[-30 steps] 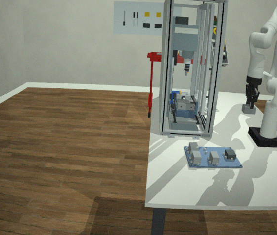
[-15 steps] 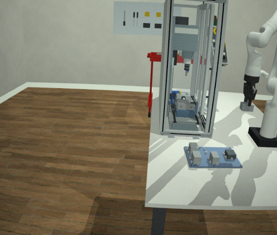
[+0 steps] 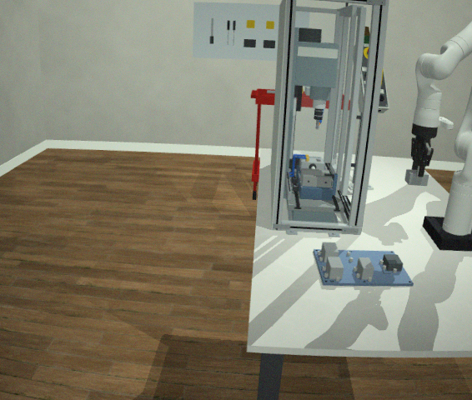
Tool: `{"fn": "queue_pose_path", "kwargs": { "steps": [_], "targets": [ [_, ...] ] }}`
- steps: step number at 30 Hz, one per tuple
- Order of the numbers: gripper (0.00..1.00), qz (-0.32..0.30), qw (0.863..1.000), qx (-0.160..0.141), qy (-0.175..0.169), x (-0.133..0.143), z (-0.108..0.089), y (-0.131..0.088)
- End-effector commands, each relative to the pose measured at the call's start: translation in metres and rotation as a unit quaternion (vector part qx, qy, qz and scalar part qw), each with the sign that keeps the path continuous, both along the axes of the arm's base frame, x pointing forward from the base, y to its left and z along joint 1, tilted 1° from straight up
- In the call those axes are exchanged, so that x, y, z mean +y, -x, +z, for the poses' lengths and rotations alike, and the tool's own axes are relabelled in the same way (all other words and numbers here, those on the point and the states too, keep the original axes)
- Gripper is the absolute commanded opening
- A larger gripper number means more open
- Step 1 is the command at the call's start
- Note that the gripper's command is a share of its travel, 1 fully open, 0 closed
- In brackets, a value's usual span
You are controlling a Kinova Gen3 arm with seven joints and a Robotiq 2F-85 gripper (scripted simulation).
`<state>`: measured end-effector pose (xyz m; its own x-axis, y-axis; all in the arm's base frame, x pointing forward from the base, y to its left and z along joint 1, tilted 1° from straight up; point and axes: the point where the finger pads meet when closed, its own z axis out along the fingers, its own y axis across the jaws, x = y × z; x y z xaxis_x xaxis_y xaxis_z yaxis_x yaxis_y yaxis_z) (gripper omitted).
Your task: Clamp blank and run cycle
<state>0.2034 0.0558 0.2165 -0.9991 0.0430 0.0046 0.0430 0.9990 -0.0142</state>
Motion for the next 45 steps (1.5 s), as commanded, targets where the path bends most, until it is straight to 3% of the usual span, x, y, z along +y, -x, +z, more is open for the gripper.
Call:
{"fn": "queue_pose_path", "kwargs": {
  "steps": [1,2,14,19,31,36,45],
  "targets": [
    [0.10,0.000,1.000,-0.001,0.000,-0.033,0.001,0.001],
    [0.10,0.000,1.000,-0.001,0.000,-0.043,0.001,0.001],
    [0.10,0.000,1.000,-0.001,0.000,-0.043,0.001,0.001],
    [0.10,0.000,1.000,-0.001,0.000,-0.093,0.002,0.004],
    [0.10,0.000,1.000,-0.001,0.000,-0.093,0.002,0.004],
    [0.10,0.000,1.000,-0.001,0.000,-0.143,0.002,0.006],
    [0.10,0.000,1.000,-0.001,0.000,-0.143,0.002,0.006]
  ]
}}
